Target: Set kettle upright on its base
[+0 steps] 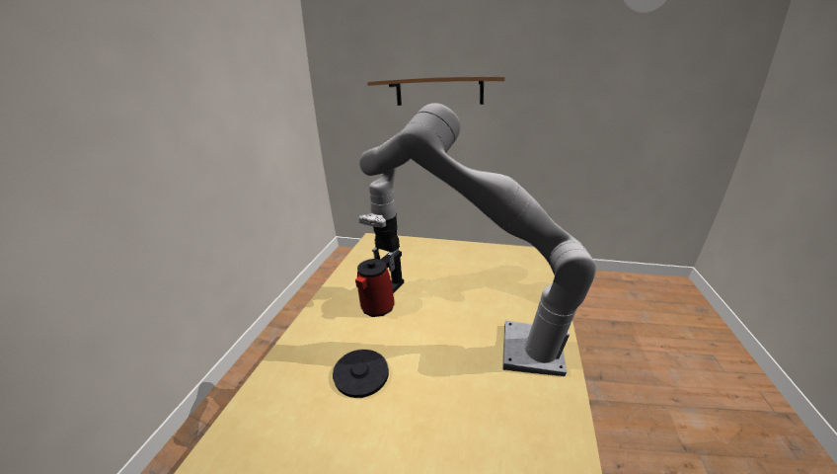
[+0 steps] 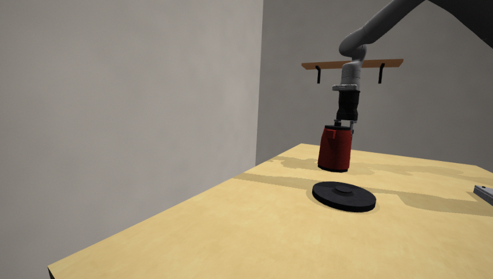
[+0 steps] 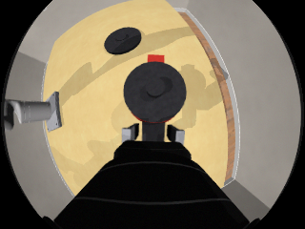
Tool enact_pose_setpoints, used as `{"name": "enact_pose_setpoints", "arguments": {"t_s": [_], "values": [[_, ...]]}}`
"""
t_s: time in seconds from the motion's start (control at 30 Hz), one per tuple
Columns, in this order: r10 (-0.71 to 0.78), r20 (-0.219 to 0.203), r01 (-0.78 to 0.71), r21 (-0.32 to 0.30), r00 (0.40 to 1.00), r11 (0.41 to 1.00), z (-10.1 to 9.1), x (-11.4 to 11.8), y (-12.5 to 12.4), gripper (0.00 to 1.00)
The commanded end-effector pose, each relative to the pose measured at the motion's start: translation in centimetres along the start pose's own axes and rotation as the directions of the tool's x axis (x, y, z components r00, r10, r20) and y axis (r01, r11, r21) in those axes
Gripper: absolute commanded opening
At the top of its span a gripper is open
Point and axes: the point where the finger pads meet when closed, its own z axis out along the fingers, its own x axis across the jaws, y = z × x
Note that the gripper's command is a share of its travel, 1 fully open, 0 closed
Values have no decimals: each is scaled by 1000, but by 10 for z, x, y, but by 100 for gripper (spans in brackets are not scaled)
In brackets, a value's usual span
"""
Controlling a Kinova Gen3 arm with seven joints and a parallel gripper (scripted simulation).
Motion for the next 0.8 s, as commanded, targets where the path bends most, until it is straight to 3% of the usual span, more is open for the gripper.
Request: {"name": "enact_pose_setpoints", "arguments": {"t_s": [0.0, 0.1, 0.13, 0.77], "values": [[0, -2, 0, 0, 1000, 1000, -1, 1, 0, 100], [0, -2, 0, 0, 1000, 1000, -1, 1, 0, 100], [0, -2, 0, 0, 1000, 1000, -1, 1, 0, 0], [0, -2, 0, 0, 1000, 1000, -1, 1, 0, 0]]}}
